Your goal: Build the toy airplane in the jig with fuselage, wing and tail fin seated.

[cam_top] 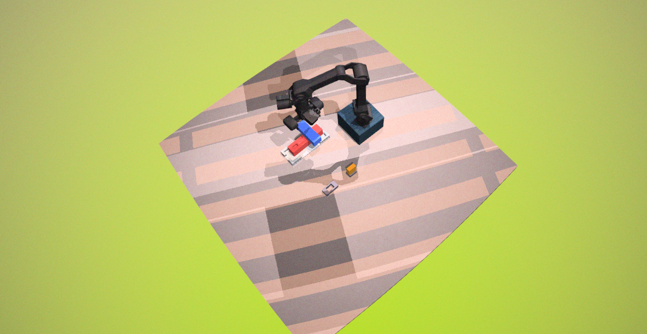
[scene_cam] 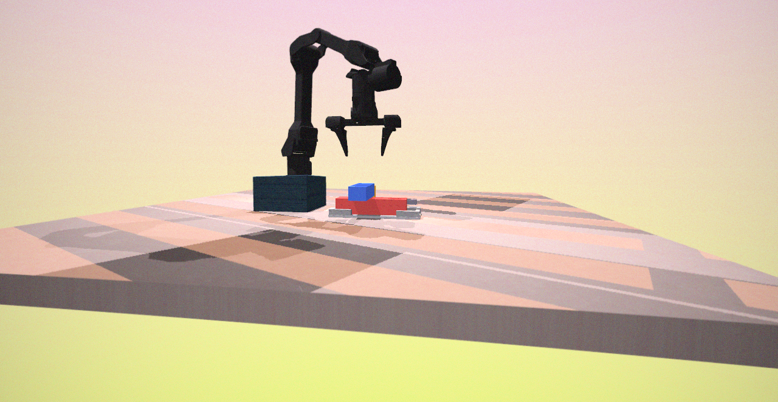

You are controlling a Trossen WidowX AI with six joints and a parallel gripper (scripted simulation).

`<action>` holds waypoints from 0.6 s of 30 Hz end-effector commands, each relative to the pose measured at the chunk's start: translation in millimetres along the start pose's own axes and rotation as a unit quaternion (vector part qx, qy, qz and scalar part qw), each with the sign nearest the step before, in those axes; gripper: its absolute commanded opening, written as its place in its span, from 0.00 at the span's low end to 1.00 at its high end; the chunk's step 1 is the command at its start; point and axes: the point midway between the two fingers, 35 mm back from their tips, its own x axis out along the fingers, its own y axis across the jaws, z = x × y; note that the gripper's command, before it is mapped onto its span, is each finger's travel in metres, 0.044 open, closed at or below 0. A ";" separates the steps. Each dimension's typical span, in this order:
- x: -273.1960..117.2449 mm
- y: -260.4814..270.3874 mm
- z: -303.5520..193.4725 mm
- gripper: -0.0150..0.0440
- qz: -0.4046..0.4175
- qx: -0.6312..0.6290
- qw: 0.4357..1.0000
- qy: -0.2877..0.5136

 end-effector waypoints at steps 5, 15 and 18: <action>1.1 -0.8 -0.5 1.00 0.008 0.123 0.992 -0.002; 0.6 -0.6 -0.3 1.00 0.008 0.584 0.812 0.002; 0.4 -0.5 -0.3 1.00 0.007 0.693 0.721 0.003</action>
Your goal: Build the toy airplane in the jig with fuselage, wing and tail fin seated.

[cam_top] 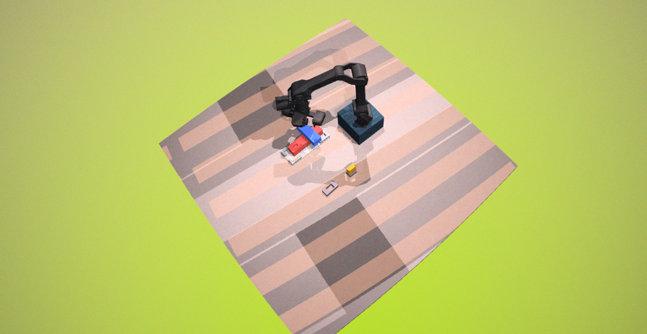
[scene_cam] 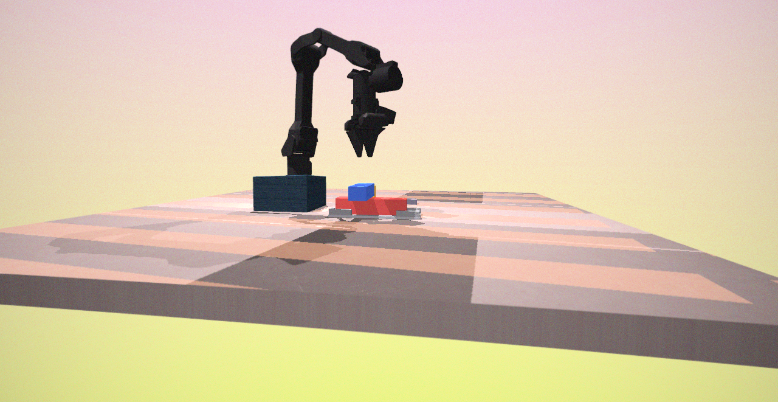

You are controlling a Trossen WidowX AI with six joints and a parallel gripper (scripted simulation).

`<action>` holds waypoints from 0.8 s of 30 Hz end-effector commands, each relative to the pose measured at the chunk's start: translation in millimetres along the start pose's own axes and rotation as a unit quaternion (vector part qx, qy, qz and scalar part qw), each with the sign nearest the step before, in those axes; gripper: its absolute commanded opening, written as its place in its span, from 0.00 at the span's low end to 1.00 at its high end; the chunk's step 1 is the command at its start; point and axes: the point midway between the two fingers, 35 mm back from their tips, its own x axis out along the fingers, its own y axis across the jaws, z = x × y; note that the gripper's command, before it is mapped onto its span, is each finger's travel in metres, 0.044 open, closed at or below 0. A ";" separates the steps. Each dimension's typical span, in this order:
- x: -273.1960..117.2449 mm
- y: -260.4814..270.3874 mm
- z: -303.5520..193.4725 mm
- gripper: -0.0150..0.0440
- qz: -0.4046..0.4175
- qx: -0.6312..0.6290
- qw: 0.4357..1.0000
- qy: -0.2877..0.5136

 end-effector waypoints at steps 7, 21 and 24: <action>-0.7 0.2 -0.5 1.00 -0.001 0.250 0.968 0.002; -0.8 100.0 78.9 1.00 -0.001 0.254 0.967 -0.002; -0.2 136.7 92.2 1.00 0.001 0.255 0.967 -0.003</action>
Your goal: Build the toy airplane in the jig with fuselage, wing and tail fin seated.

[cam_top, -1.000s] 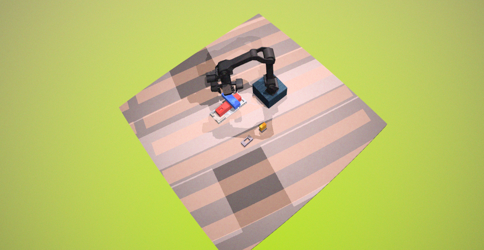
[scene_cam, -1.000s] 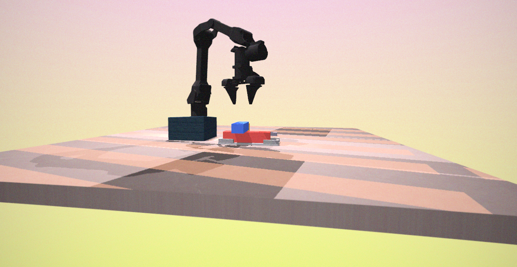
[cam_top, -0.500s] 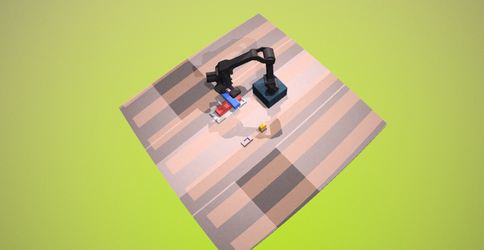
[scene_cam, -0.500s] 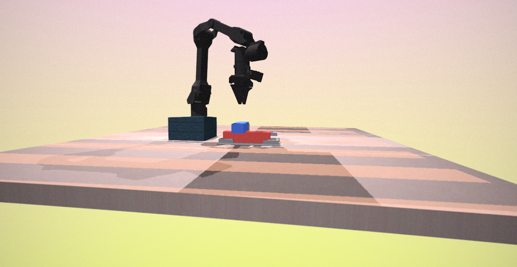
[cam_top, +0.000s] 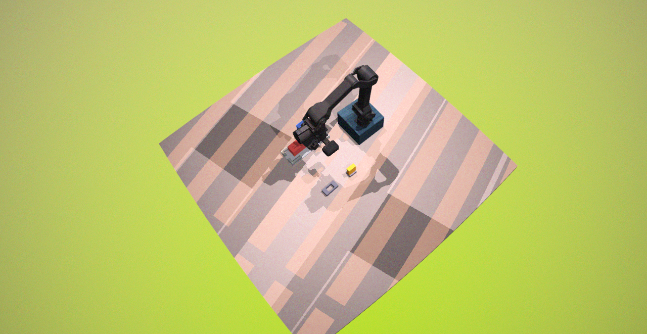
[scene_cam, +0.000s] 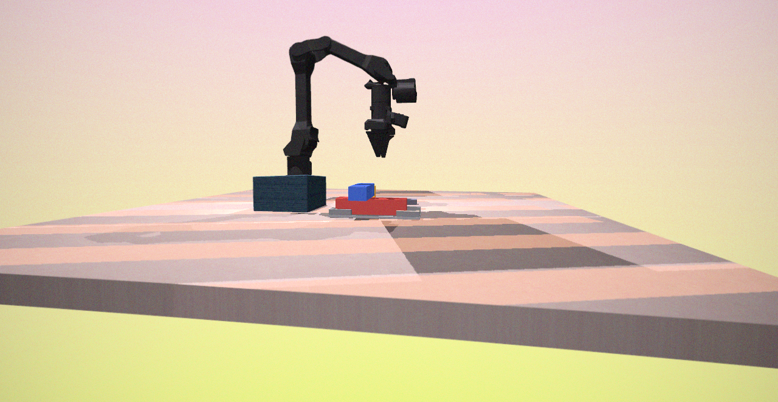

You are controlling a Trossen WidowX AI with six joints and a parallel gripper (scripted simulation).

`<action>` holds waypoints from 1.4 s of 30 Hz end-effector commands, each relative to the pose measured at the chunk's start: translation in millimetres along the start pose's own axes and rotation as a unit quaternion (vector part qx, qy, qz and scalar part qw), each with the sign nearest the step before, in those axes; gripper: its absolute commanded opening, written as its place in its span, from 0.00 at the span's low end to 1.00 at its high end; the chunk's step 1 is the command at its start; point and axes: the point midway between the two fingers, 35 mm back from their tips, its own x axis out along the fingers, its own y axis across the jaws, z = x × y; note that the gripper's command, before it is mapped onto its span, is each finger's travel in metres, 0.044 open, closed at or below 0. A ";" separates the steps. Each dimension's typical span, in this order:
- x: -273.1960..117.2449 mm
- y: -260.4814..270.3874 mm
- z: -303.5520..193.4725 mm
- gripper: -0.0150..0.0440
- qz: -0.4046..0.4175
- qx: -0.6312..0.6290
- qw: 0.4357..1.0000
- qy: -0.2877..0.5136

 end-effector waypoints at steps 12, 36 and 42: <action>3.1 130.3 -60.9 1.00 0.013 0.006 1.000 0.006; 87.7 132.9 -61.4 1.00 0.013 0.007 1.000 0.006; 97.6 133.3 -61.3 1.00 0.013 0.007 1.000 0.006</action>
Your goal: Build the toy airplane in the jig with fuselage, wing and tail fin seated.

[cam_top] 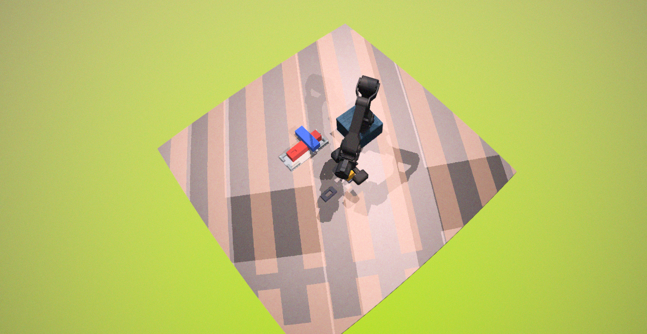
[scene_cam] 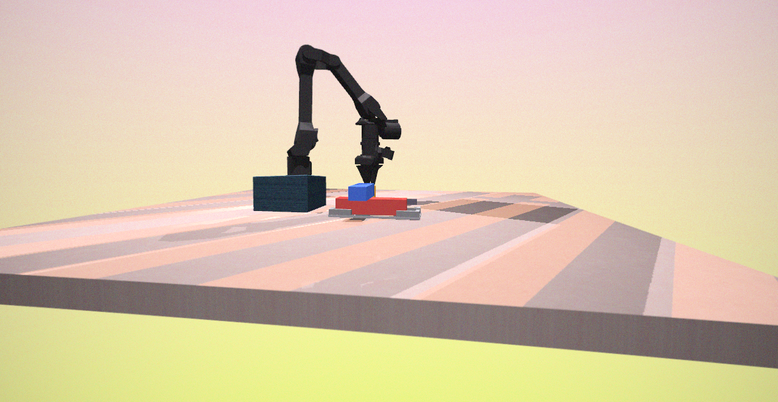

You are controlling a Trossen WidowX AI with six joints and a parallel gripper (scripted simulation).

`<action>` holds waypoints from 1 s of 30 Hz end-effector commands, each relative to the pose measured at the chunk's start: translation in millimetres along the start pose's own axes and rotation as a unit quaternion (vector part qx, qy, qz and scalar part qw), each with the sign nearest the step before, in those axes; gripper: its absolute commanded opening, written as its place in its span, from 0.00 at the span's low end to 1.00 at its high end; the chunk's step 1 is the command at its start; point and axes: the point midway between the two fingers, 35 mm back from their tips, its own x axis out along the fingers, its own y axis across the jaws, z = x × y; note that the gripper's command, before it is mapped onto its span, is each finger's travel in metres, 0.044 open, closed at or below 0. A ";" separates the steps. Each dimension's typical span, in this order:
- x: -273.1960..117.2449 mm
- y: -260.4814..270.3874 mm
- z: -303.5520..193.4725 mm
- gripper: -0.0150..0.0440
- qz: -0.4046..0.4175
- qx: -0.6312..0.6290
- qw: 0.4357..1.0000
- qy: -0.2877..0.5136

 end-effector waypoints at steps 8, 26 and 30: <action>18.5 -1.1 -2.6 1.00 -0.002 0.002 1.000 0.005; 34.9 -2.0 -4.2 0.73 -0.002 0.002 1.000 0.005; 34.9 -2.0 -4.2 0.56 -0.002 0.002 1.000 0.005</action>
